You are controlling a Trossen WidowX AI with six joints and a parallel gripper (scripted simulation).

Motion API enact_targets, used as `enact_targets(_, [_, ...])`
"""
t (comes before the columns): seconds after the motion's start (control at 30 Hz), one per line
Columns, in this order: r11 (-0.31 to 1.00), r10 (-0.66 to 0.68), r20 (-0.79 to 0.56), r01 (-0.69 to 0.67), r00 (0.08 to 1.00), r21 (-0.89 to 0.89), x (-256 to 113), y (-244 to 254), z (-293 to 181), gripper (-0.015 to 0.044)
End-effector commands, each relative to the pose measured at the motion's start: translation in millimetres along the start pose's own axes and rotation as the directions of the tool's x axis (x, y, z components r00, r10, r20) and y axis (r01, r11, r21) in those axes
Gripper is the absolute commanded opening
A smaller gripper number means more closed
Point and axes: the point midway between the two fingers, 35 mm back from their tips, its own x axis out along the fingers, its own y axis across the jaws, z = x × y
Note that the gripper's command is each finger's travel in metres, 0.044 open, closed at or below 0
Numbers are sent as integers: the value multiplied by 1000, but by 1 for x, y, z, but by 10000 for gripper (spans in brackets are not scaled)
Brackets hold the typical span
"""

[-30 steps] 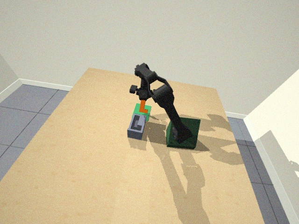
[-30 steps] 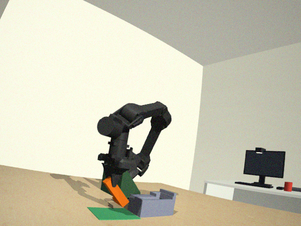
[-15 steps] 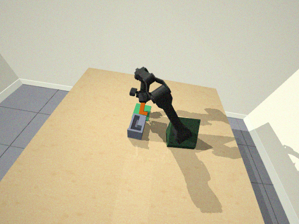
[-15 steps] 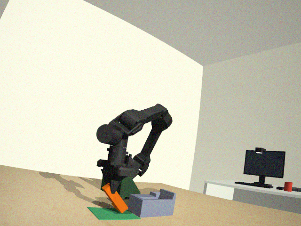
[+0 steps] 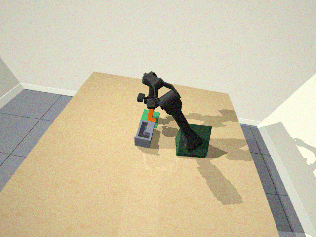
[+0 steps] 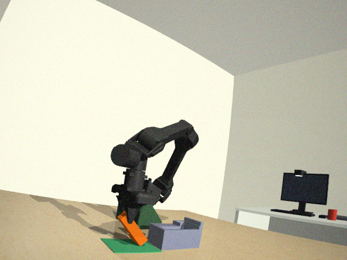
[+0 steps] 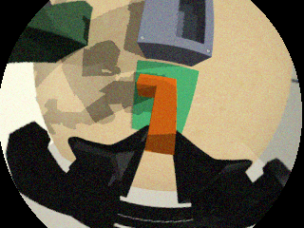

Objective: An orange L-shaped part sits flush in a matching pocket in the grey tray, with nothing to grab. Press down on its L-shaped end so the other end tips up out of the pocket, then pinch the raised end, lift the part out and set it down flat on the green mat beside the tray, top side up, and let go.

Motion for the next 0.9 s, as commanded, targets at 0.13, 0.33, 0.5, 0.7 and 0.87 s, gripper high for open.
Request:
enact_targets(0.13, [1000,0,0,0,1000,0,0,0,0,53])
enact_targets(0.33, [1000,0,0,0,1000,0,0,0,0,210])
enact_targets(0.5, [1000,-1,0,1,1000,1,-22,-2,-2,341])
enact_targets(0.7, [1000,-3,1,3,1000,5,-85,0,-1,400])
enact_targets(0.87, [1000,-3,1,3,1000,5,-87,0,-1,400])
